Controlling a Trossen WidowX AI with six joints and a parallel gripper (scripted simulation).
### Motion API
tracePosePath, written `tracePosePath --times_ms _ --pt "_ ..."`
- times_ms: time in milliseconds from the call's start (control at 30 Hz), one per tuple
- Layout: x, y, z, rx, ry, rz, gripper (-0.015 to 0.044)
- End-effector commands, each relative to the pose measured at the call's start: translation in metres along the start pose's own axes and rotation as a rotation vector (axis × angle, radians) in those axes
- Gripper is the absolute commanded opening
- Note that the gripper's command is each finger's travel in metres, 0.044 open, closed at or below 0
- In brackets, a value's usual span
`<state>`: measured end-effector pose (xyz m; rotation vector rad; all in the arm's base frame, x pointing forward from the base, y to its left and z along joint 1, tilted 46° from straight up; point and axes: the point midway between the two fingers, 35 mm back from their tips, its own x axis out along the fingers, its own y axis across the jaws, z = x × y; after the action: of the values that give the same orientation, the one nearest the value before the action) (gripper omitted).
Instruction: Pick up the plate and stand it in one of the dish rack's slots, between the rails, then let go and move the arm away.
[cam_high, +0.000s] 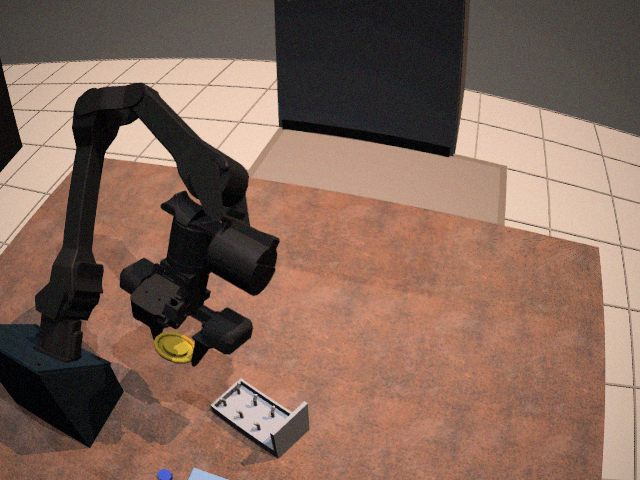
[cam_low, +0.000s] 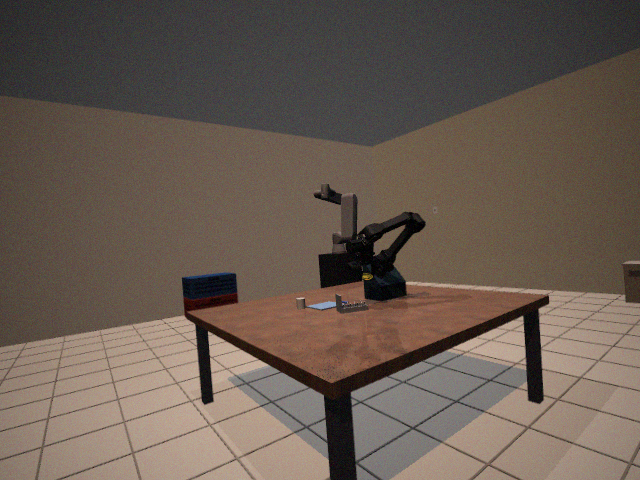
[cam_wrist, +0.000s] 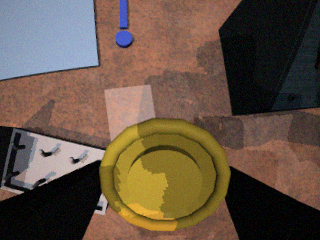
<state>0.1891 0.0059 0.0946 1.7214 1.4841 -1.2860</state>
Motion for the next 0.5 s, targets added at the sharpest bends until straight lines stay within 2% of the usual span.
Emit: tracePosePath --times_ms 0,467 --pt "0.009 -0.001 0.004 -0.029 -0.073 -0.003 0.0000" --pt "0.037 0.003 0.017 -0.172 -0.358 0.032 0.0000"
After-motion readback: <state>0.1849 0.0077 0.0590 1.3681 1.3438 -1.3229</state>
